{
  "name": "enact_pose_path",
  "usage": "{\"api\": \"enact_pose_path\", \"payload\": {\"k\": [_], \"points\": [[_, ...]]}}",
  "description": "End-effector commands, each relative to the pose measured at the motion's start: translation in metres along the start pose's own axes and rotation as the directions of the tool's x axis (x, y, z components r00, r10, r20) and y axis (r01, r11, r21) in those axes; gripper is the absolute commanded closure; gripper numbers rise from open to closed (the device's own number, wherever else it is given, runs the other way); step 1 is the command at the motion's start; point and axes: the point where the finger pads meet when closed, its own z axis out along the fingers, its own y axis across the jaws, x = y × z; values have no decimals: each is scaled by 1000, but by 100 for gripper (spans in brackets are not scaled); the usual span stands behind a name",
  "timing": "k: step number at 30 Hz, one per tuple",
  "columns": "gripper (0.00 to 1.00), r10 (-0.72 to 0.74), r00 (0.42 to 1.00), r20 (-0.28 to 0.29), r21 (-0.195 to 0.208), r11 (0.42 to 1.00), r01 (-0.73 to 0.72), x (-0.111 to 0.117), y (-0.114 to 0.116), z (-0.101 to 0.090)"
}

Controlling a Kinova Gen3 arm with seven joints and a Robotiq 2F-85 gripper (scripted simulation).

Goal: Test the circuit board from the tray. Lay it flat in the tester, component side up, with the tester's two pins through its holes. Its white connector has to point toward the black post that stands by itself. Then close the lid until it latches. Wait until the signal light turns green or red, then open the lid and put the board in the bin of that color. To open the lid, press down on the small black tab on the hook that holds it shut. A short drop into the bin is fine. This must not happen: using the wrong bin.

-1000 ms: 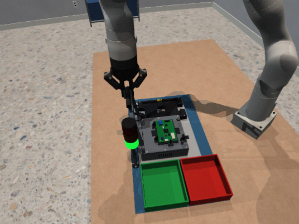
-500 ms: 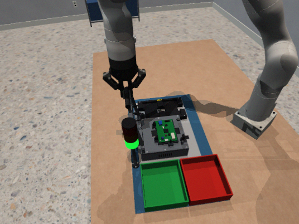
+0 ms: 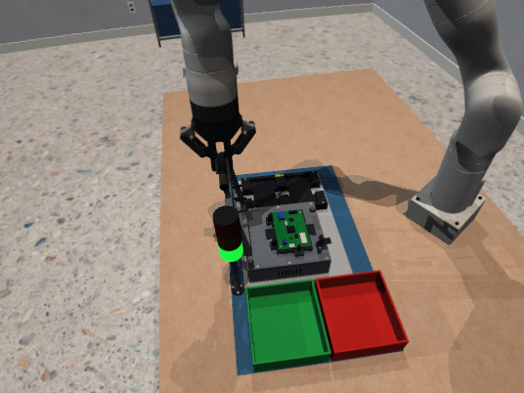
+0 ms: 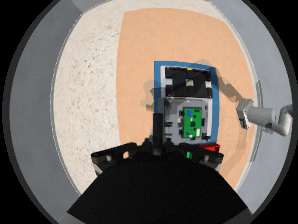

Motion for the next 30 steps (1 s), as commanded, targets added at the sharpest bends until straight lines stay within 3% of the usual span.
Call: {"api": "enact_pose_path", "payload": {"k": [1, 3, 4, 30], "points": [[100, -1, 1000, 7, -15, 1000, 1, 0, 1, 12], [100, -1, 1000, 7, -15, 1000, 1, 0, 1, 12], [50, -1, 1000, 7, -15, 1000, 1, 0, 1, 12], [50, -1, 1000, 7, -15, 1000, 1, 0, 1, 12]]}}
